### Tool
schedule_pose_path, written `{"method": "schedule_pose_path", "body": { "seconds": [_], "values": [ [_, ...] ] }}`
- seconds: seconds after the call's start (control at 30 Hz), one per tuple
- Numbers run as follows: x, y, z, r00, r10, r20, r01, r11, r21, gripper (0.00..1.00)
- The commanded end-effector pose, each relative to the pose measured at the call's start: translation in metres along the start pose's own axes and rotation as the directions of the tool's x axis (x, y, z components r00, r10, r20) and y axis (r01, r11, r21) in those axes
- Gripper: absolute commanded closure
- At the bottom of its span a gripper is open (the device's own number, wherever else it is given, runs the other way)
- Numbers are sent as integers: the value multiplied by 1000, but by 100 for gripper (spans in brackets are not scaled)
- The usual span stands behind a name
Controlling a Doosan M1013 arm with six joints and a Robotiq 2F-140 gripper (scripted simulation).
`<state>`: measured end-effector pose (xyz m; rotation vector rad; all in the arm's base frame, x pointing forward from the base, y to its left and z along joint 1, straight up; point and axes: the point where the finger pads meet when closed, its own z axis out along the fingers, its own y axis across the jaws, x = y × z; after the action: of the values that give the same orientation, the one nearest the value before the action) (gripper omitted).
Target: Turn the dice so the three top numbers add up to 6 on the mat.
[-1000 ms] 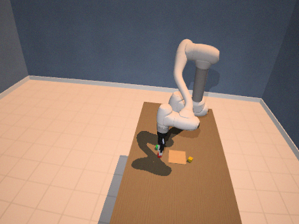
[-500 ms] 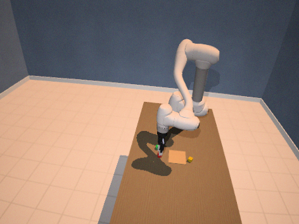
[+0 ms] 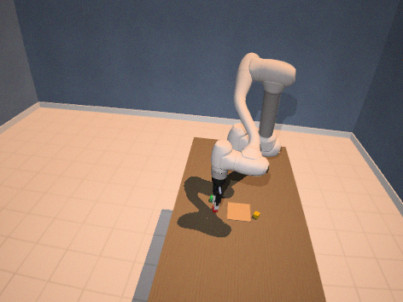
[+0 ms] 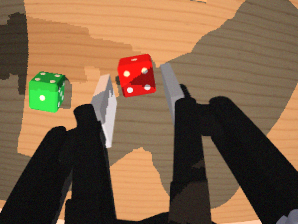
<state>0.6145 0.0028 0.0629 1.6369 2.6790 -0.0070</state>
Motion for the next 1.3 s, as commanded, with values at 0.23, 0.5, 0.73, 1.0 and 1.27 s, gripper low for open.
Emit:
{"method": "schedule_pose_path", "body": {
  "seconds": [0.23,0.5,0.73,1.0,1.27],
  "values": [
    [0,0,2,1000,0,0,0,1000,0,72],
    [0,0,12,1000,0,0,0,1000,0,72],
    [0,0,27,1000,0,0,0,1000,0,72],
    [0,0,35,1000,0,0,0,1000,0,72],
    [0,0,36,1000,0,0,0,1000,0,72]
  ]
}}
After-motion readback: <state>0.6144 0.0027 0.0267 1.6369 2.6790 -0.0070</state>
